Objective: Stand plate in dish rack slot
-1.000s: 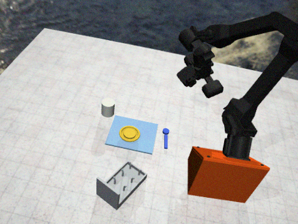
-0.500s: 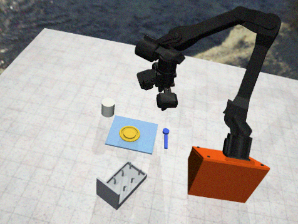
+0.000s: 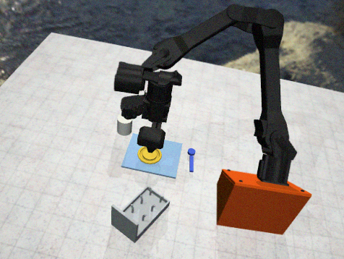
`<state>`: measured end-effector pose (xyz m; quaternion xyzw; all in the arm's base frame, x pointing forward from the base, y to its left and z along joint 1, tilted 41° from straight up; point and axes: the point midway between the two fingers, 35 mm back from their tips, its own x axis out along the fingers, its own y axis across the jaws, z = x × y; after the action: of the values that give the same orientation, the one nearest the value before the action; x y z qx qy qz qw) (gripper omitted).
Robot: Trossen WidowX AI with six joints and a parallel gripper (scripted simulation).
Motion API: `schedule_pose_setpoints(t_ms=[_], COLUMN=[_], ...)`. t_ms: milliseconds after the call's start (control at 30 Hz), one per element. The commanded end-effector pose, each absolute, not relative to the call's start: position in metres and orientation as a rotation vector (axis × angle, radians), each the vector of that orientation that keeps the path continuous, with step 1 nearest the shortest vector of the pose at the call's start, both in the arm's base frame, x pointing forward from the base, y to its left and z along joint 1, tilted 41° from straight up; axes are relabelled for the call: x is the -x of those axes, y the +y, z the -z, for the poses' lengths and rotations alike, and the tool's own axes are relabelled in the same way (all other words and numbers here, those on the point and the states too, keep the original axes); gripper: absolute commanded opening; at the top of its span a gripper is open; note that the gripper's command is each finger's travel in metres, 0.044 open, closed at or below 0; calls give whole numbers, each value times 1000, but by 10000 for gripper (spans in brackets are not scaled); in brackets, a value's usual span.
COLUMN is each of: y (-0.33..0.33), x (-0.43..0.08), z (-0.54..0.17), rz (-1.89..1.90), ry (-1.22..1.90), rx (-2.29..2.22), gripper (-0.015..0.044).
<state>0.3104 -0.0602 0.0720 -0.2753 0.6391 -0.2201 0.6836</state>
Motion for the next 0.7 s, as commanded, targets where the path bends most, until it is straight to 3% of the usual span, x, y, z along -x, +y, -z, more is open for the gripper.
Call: schedule_pose_setpoints(t_ms=[0, 667], y=[-53, -71], x=[-313, -317], z=[-67, -46], rz=[513, 513], ry=[1429, 1429], rx=[586, 585], gripper=[400, 400])
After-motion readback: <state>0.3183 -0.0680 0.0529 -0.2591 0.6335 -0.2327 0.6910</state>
